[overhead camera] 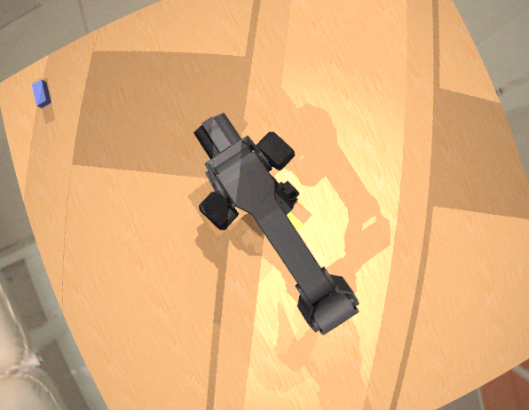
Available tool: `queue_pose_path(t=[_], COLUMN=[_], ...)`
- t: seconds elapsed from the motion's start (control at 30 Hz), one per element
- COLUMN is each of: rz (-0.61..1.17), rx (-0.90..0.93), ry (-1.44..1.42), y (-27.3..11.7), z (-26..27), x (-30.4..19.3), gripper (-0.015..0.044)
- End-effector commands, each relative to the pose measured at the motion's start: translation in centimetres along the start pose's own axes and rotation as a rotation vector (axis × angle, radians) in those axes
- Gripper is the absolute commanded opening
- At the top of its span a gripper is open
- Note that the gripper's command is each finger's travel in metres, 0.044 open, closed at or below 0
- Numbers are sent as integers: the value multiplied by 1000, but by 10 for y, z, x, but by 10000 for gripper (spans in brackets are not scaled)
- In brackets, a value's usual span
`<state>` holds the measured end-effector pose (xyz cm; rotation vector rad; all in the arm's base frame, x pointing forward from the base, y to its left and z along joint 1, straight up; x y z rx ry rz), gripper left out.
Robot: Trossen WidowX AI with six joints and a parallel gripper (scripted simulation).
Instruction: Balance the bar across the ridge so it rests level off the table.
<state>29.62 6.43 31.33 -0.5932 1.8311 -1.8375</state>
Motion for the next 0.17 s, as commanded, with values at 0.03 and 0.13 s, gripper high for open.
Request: queue_pose_path(t=[0.03, 0.13], rz=[0, 0], rx=[1, 1], ry=[0, 0], y=[-1, -1], z=[0, 0], x=[0, 0], gripper=[440, 440])
Point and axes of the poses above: the point midway between the two fingers, 35 mm back from their tips, its own y axis out along the fingers, its own z axis across the jaws, x = y × z, the point moved 10 cm from there along -y, back along the fingers, and after that the axes turned 12 degrees about -y, right-handed, at the moved point
